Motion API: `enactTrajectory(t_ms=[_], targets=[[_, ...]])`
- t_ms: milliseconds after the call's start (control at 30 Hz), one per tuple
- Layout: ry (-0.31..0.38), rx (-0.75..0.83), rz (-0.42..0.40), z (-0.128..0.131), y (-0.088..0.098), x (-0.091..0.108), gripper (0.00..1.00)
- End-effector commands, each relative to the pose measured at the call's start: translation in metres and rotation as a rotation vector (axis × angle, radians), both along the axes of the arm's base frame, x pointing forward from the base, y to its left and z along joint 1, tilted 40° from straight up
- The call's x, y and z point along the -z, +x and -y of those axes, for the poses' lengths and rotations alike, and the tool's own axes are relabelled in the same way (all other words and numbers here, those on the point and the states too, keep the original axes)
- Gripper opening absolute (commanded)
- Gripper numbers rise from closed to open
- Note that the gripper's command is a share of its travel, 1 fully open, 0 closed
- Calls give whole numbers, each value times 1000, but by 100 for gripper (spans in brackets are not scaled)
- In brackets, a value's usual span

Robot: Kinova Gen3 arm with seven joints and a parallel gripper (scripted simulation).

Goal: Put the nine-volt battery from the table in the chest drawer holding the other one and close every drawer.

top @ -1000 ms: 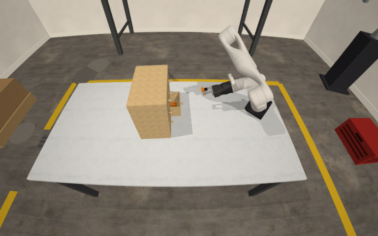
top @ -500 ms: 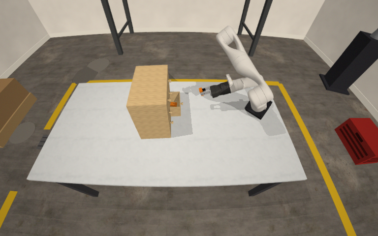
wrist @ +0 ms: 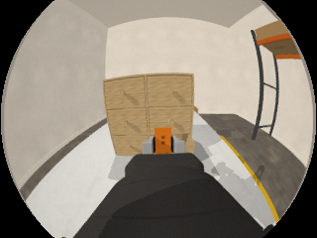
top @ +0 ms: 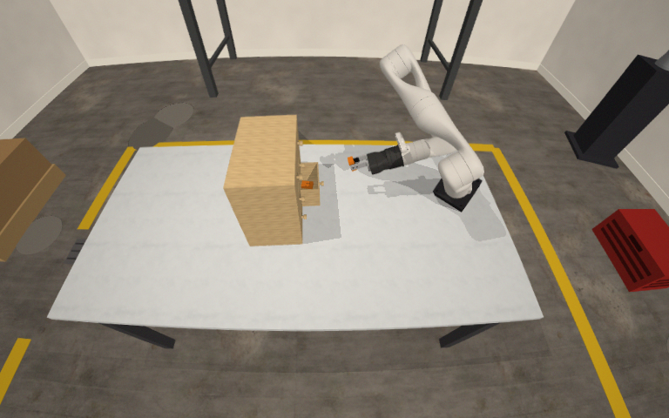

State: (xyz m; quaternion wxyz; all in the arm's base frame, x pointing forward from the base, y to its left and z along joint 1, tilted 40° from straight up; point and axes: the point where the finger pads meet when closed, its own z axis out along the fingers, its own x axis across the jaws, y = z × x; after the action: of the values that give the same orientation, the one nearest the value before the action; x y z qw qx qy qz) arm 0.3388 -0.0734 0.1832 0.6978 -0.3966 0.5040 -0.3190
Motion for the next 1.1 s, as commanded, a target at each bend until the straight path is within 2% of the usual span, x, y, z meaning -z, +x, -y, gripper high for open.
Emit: enactTrajectory(t_ms=[0,600,1067], targets=[[-4,4,-2,0,1,-2,51],[-4,4,-3,-6,24,-8,51],[-4,4,-3,-14,62,-16,51]])
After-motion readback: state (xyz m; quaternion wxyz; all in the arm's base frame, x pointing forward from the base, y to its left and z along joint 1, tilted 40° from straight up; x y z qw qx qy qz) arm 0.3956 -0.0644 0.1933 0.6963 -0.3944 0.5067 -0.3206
